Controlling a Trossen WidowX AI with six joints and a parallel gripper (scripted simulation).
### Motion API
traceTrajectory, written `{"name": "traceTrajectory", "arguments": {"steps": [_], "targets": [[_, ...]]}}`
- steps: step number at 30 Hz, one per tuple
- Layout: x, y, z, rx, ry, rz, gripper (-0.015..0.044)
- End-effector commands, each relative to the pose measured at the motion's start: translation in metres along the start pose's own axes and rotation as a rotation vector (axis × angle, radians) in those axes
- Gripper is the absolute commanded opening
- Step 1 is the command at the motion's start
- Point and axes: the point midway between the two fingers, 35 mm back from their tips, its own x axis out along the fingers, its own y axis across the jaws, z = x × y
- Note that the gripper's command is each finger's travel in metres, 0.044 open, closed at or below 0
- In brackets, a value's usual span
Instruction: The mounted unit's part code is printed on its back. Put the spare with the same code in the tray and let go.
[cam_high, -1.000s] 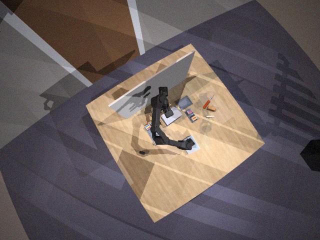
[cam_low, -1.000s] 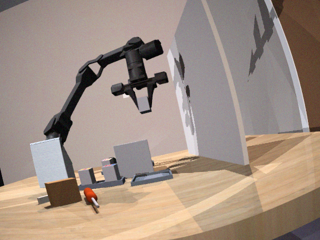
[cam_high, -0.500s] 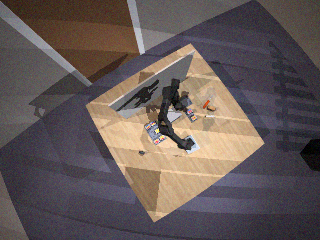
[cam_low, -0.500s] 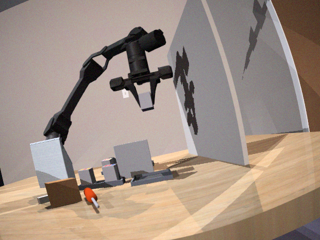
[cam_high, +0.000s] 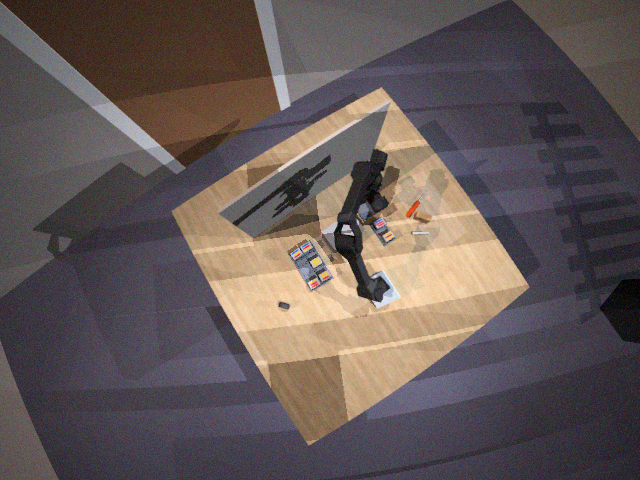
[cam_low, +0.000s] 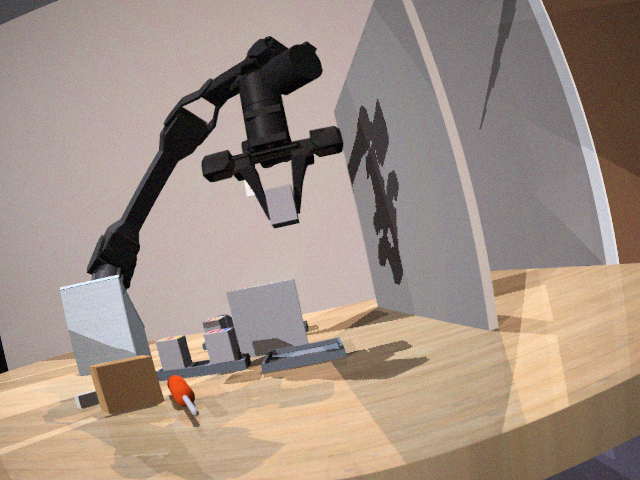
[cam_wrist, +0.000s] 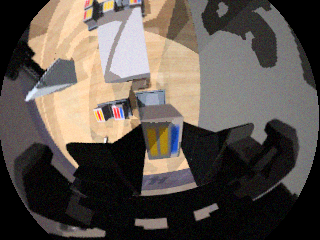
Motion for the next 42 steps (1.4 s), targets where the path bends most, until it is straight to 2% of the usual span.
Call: {"name": "traceTrajectory", "arguments": {"steps": [1,42], "targets": [[0.008,0.009,-0.029,-0.012,-0.011,0.004,0.0],[0.043,0.006,-0.039,-0.016,-0.013,0.003,0.0]]}}
